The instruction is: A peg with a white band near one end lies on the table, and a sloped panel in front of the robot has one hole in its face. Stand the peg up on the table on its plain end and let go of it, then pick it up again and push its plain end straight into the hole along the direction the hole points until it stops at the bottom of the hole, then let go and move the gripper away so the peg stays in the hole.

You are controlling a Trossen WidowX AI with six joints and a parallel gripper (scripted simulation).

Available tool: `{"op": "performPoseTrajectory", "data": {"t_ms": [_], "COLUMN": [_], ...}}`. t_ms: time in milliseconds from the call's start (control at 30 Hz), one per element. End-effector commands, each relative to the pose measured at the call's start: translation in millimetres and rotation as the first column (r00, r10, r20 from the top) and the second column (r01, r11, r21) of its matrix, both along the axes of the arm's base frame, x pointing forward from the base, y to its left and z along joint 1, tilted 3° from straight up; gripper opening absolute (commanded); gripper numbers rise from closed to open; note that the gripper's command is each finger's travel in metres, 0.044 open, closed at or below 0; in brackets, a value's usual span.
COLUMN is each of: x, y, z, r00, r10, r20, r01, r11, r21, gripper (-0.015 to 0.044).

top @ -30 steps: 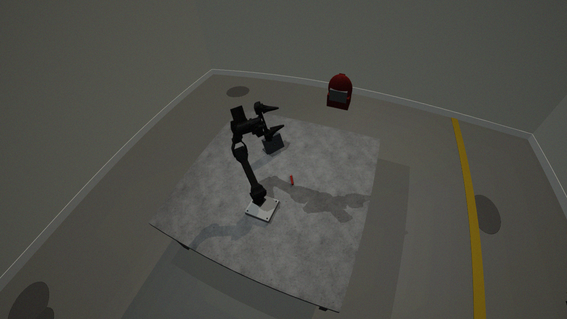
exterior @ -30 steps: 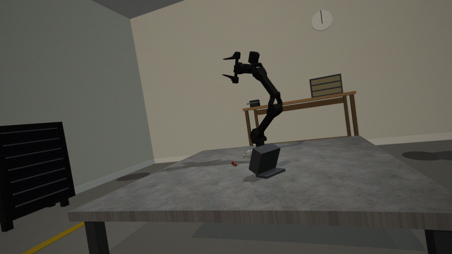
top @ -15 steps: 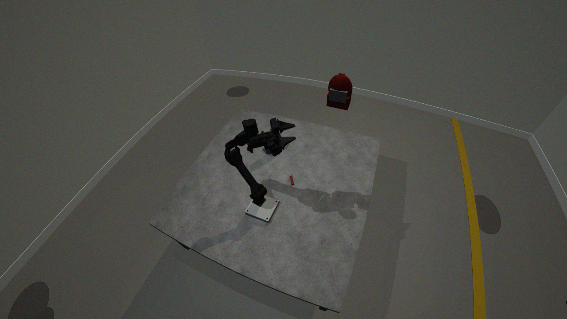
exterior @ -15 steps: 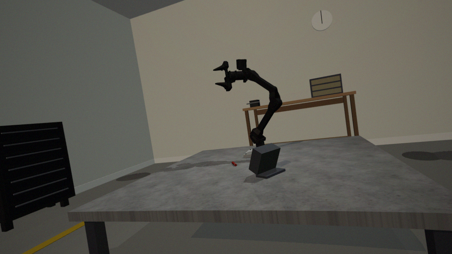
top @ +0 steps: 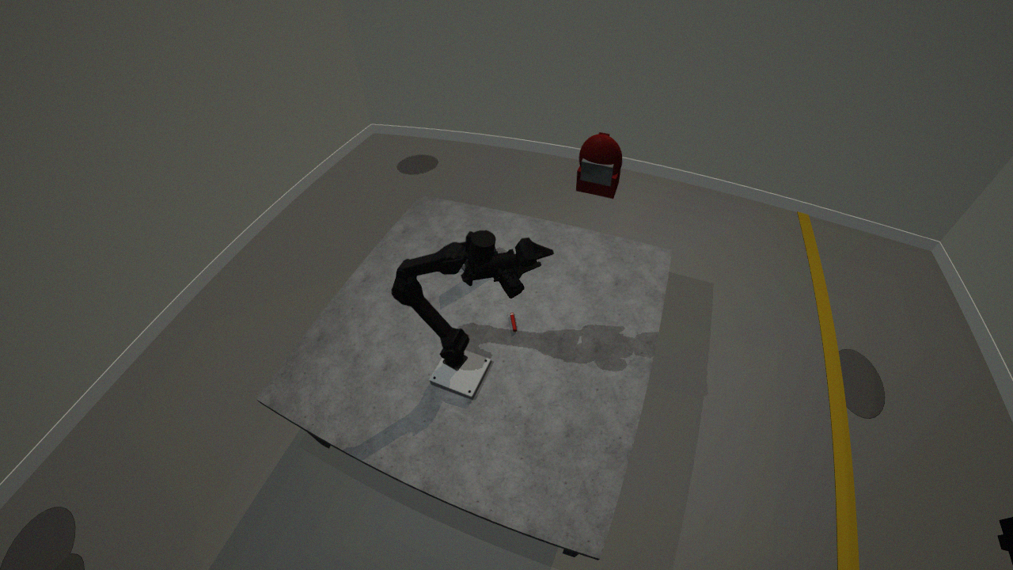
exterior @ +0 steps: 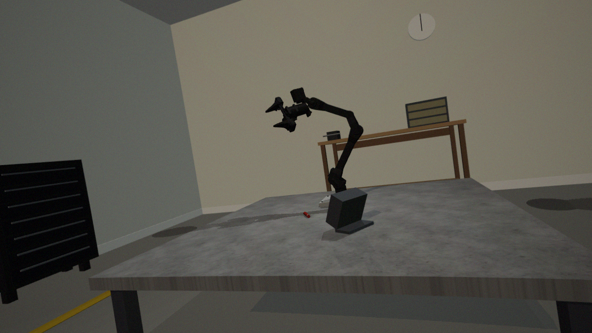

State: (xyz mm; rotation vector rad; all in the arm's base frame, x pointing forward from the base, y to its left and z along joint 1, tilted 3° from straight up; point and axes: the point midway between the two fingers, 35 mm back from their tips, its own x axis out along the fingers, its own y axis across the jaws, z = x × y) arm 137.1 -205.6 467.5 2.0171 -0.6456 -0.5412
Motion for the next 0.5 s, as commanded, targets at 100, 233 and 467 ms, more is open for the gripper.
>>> {"op": "performPoseTrajectory", "data": {"t_ms": [100, 233, 467], "x": [32.8, 52.9, 88.5], "y": [-18.1, -19.4, -11.7], "z": [-47.7, -72.7, -119.2], "r00": [0.997, 0.991, 0.965], "r10": [0.058, 0.101, 0.192], "r20": [-0.048, -0.09, -0.178], "r01": [-0.047, -0.072, -0.103], "r11": [0.979, 0.956, 0.903], "r21": [0.2, 0.286, 0.417], "gripper": [0.044, 0.044, 0.044]}}
